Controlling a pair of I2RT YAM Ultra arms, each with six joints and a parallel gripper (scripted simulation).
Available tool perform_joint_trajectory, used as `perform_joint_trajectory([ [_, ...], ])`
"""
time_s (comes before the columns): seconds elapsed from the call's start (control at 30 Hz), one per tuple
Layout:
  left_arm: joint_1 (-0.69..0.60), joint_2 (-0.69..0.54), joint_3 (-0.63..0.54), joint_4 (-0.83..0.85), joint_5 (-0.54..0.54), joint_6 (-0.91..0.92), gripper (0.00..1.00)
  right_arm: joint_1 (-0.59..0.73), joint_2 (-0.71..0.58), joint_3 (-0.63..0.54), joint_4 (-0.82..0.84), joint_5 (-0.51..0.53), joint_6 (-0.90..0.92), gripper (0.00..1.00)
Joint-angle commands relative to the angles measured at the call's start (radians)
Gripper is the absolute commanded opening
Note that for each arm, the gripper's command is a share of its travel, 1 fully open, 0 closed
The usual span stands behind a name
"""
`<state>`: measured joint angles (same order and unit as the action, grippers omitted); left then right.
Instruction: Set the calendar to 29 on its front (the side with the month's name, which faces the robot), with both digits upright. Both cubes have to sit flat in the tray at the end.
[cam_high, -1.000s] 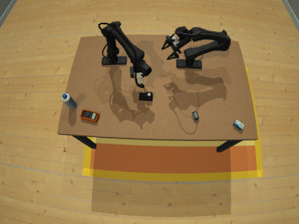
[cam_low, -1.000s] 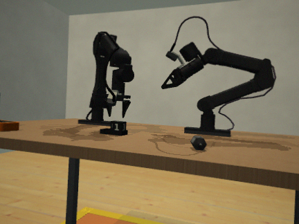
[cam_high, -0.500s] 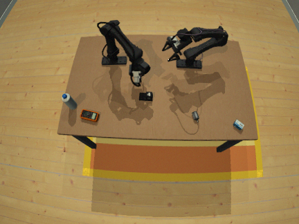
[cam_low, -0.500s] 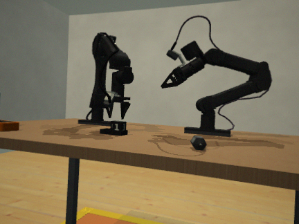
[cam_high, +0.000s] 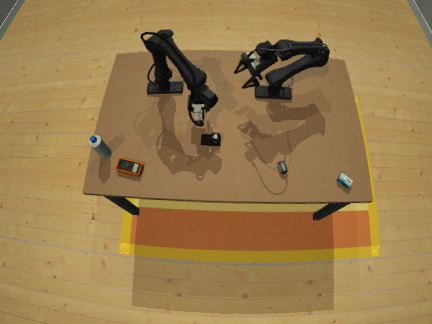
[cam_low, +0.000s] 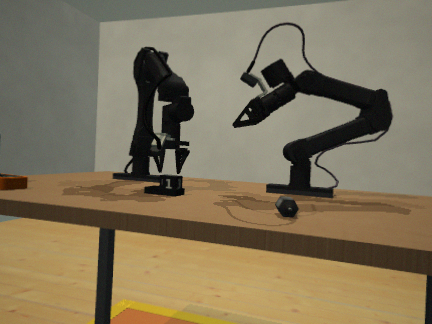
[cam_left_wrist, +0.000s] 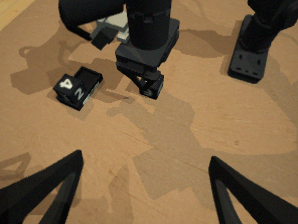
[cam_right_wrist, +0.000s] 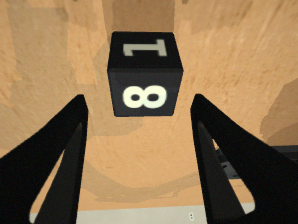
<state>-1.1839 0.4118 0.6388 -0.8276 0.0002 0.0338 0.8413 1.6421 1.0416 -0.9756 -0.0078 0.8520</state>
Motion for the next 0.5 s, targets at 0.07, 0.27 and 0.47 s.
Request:
perform_joint_trajectory([
  [0.07,0.009,-0.017,-0.008,0.02,0.015,0.007,1.0,0.014,0.017,-0.027,0.054,0.008,0.011,0.64],
  [0.27,0.009,-0.017,-0.008,0.02,0.015,0.007,1.0,0.015,0.029,-0.046,0.086,0.008,0.009,0.64],
  [0.47,0.009,-0.017,-0.008,0.02,0.015,0.007,1.0,0.014,0.045,-0.068,0.123,0.008,0.009,0.64],
])
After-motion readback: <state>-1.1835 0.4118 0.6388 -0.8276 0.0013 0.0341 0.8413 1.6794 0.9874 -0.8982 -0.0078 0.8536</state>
